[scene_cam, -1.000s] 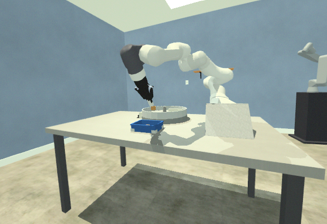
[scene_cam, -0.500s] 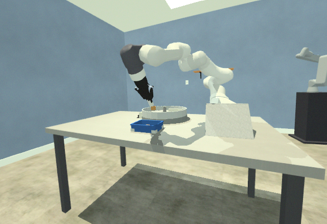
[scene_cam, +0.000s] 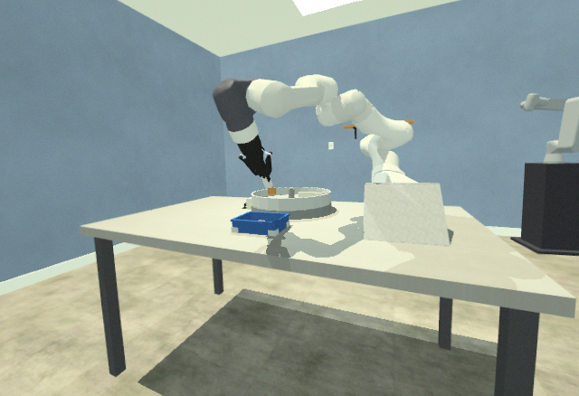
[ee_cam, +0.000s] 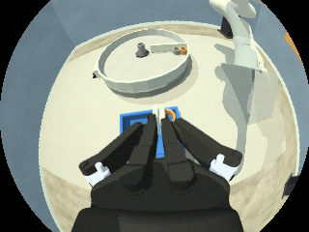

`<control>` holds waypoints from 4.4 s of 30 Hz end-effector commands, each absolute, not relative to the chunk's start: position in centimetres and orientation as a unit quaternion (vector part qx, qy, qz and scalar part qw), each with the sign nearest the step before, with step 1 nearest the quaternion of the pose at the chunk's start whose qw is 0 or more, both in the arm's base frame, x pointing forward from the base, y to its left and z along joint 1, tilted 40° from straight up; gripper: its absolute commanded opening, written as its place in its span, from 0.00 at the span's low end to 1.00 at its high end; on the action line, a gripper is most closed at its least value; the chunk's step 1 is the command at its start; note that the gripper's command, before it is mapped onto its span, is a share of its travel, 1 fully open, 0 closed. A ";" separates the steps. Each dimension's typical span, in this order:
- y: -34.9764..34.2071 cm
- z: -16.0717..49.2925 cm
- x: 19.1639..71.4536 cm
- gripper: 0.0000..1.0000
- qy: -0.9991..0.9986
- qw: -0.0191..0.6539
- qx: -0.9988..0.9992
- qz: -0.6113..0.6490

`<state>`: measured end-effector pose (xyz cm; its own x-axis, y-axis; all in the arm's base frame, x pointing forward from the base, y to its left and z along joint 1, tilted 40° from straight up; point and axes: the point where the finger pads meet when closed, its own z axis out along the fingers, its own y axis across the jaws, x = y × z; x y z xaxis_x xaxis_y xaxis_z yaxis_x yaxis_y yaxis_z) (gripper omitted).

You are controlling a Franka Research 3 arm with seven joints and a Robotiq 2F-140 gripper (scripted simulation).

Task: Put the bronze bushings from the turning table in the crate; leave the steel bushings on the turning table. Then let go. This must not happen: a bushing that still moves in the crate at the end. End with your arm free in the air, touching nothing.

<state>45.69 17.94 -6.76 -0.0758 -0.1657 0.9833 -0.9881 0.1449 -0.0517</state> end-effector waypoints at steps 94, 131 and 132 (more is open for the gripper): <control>12.4 -13.3 45.3 0.00 -0.589 0.474 0.490 0.434; 9.9 -16.4 45.1 0.00 -0.589 0.474 0.490 0.434; 9.9 -16.5 45.1 0.00 -0.589 0.474 0.490 0.434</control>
<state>44.79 9.87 -16.30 -0.0567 -0.1613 0.9853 -0.9888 0.1456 -0.0330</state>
